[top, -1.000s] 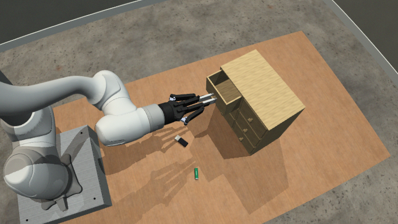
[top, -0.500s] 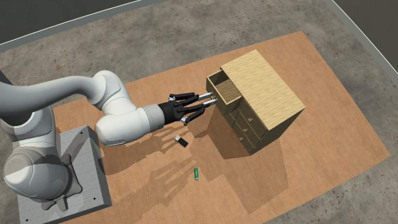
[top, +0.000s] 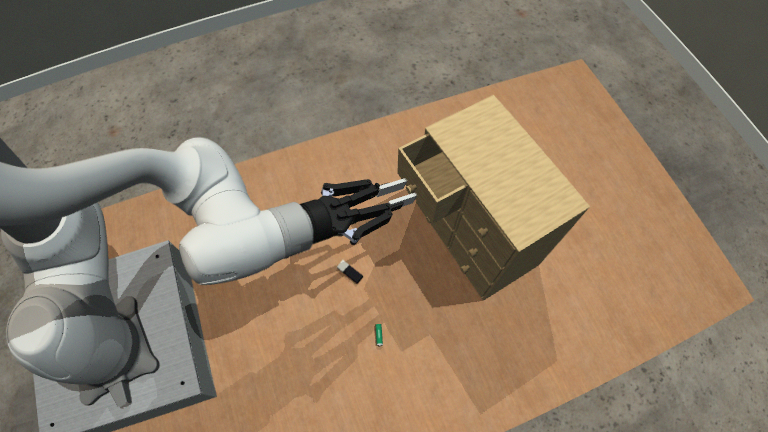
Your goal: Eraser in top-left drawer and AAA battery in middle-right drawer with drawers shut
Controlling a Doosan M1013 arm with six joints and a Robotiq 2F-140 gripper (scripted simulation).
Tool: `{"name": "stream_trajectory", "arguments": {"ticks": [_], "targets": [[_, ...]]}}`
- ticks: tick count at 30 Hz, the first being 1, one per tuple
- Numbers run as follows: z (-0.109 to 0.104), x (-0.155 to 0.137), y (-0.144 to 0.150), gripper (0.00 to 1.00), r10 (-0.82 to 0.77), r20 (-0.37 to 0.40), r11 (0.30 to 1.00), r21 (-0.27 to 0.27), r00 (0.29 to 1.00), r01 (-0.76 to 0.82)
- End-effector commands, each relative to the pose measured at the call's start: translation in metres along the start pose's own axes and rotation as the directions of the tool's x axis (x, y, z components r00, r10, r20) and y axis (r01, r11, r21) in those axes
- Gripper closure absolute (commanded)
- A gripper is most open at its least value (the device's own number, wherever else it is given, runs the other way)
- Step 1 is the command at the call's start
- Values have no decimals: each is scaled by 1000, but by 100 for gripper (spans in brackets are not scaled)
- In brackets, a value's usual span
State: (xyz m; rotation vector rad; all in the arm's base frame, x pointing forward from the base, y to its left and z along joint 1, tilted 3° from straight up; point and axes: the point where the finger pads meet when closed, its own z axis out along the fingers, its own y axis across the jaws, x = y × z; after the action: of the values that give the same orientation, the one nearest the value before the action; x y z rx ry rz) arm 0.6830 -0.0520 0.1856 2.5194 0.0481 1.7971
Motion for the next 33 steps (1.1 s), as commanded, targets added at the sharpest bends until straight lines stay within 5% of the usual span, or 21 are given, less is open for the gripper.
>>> {"name": "stream_trajectory", "arguments": {"ticks": [1, 7, 17, 27, 33], "targets": [[-11, -4, 0, 80, 0, 0, 1000, 0, 1000, 0], [-36, -13, 0, 80, 0, 0, 1000, 0, 1000, 0], [-43, -14, 0, 80, 0, 0, 1000, 0, 1000, 0], [-89, -13, 0, 80, 0, 0, 1000, 0, 1000, 0], [-93, -13, 0, 80, 0, 0, 1000, 0, 1000, 0]]}}
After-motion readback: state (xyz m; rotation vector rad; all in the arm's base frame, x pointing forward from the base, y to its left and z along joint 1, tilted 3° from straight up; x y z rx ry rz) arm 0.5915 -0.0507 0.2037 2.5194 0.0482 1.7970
